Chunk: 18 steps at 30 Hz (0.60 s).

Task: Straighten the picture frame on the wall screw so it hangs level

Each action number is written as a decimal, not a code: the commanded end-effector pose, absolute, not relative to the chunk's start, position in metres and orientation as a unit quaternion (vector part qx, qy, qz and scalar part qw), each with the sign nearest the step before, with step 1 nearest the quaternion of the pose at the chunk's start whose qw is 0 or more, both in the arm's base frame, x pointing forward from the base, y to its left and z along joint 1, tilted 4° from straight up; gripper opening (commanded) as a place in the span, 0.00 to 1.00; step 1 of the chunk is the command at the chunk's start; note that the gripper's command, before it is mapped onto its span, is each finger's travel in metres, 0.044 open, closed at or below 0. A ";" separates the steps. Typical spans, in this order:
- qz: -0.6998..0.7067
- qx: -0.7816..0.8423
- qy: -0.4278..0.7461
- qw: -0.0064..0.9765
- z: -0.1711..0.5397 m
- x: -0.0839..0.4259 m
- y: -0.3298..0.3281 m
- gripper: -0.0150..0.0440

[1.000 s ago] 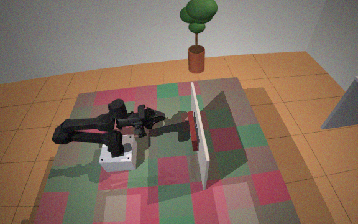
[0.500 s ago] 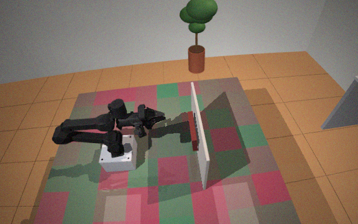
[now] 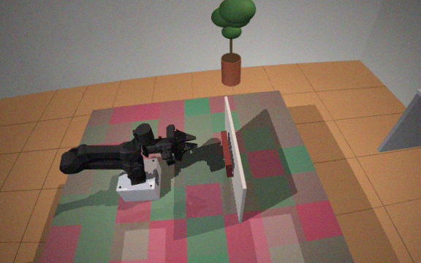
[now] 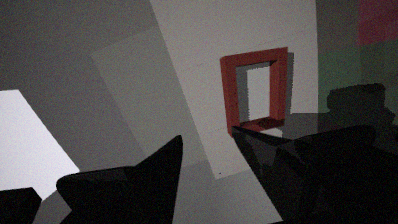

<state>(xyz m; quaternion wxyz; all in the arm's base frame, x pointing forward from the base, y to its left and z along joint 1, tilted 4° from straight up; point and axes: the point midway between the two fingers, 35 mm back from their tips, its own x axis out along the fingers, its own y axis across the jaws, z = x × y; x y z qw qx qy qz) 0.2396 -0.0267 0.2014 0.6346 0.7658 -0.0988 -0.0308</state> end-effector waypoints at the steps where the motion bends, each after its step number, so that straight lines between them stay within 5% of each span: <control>1: -0.035 0.760 -0.099 0.641 0.197 0.240 -0.027 0.69; 18: -0.035 0.760 -0.099 0.641 0.197 0.244 -0.027 0.69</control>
